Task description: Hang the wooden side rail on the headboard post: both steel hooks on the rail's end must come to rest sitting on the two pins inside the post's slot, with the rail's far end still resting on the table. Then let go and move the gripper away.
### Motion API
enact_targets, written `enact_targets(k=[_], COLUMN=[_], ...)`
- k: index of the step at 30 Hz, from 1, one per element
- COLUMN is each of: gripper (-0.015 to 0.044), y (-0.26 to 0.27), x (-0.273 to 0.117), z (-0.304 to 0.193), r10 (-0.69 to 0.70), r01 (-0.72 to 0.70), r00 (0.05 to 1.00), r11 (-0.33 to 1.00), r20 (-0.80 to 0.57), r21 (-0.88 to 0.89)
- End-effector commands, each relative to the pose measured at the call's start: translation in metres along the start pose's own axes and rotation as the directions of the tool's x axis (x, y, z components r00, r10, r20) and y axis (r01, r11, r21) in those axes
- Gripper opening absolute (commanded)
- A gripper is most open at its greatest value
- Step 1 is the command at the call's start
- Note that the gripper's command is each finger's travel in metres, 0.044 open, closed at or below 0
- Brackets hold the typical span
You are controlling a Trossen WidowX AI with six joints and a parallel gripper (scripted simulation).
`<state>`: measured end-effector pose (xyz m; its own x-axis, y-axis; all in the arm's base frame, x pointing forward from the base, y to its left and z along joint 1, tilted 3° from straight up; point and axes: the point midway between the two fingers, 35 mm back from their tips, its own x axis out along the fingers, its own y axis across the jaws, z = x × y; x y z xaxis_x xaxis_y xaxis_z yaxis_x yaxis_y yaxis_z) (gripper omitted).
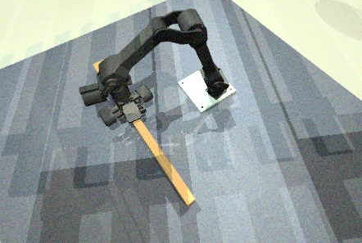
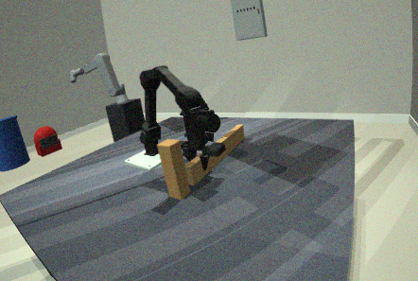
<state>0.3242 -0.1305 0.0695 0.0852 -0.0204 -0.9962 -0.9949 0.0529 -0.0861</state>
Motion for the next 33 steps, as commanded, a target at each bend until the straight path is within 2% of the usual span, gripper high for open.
enact_targets(k=[1, 33], gripper=[0.0000, 0.0000], y=[-0.0040, -0.0007], x=[-0.0001, -0.0035], z=[0.0010, 0.0000], r10=[-0.004, -0.004], r01=[0.004, 0.004], r00=[1.000, 1.000], r11=[1.000, 1.000], r20=[0.001, 0.001], r21=[-0.016, -0.016])
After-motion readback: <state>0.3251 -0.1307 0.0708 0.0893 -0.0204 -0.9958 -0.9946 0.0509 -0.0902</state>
